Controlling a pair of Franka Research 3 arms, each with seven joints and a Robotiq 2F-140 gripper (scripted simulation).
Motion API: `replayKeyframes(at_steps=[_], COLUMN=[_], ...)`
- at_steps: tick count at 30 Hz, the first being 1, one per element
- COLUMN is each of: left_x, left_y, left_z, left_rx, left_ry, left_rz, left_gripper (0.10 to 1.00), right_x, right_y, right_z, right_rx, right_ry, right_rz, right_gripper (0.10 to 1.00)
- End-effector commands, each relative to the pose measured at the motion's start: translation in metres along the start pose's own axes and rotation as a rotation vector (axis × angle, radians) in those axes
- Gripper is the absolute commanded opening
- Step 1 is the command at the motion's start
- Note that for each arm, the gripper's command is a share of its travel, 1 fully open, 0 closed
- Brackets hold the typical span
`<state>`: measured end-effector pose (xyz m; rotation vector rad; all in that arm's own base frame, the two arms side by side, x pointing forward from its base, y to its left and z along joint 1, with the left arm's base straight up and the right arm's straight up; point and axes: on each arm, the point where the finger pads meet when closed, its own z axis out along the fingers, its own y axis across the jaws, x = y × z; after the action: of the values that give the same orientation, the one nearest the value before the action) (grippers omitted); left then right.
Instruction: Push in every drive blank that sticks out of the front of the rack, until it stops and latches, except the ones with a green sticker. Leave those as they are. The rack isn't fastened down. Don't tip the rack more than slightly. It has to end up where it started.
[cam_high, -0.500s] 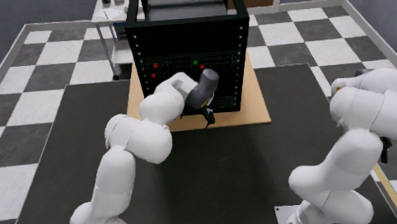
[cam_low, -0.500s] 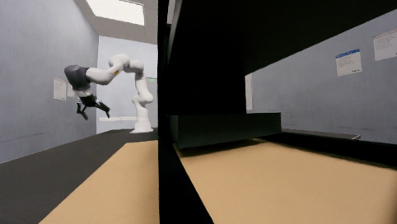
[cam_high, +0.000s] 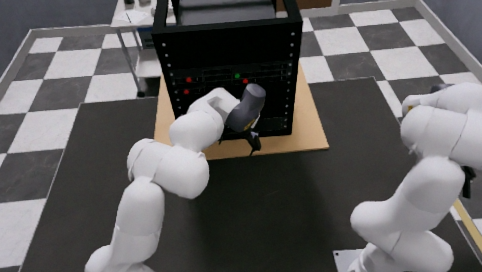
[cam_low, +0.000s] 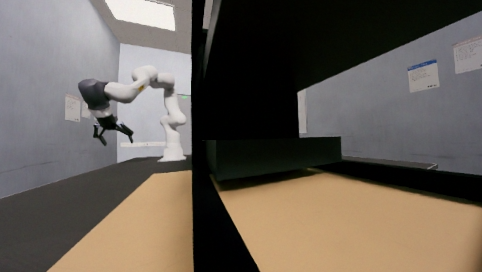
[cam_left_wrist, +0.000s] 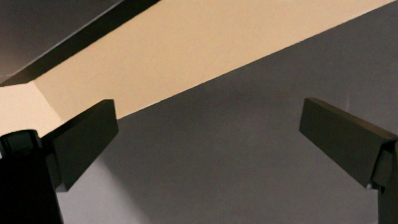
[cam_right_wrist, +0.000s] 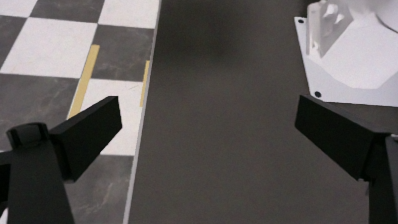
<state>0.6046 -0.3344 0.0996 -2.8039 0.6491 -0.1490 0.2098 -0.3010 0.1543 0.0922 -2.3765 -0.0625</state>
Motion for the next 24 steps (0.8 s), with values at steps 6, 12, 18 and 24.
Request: replayKeyframes(at_steps=[6,12,18,24], left_x=[0.000,0.000,0.000,0.000], left_y=[0.000,0.000,0.000,0.000], left_z=[0.000,0.000,0.000,0.000], left_rx=[0.000,0.000,0.000,0.000], left_ry=[0.000,0.000,0.000,0.000], left_rz=[0.000,0.000,0.000,0.000], left_gripper=[1.000,1.000,1.000,1.000], right_x=[0.000,0.001,0.003,0.006], right_y=[0.000,-0.002,-0.005,-0.011], right_z=[0.000,-0.001,-0.002,-0.005], right_rx=[0.000,-0.004,-0.013,-0.027], right_ry=[0.000,-0.005,-0.016,-0.036], right_rz=[0.000,-0.005,-0.017,-0.037], right_gripper=[1.000,1.000,1.000,1.000])
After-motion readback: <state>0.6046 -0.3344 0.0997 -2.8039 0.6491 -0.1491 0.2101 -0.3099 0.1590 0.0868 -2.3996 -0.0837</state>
